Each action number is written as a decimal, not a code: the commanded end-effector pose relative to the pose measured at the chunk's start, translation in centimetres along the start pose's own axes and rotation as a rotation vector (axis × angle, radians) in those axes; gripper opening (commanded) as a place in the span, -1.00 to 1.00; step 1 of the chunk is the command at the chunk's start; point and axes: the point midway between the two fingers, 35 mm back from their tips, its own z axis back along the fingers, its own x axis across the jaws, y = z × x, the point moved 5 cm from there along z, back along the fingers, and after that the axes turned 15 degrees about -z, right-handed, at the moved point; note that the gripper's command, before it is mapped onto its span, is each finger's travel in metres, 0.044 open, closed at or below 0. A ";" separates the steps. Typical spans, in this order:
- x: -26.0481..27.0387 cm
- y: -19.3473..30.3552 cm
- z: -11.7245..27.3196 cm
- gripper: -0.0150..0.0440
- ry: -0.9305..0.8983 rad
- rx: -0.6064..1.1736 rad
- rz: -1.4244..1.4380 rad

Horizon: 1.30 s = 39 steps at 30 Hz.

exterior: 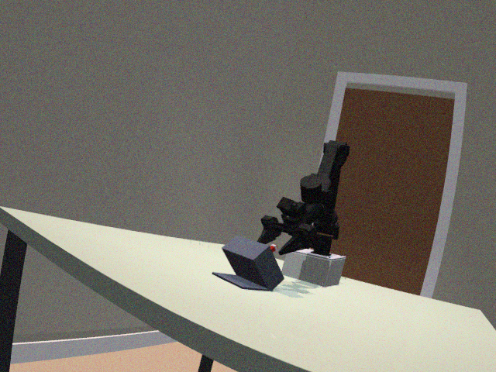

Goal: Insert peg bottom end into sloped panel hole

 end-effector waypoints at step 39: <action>0.5 -0.3 4.9 1.00 0.000 0.004 0.000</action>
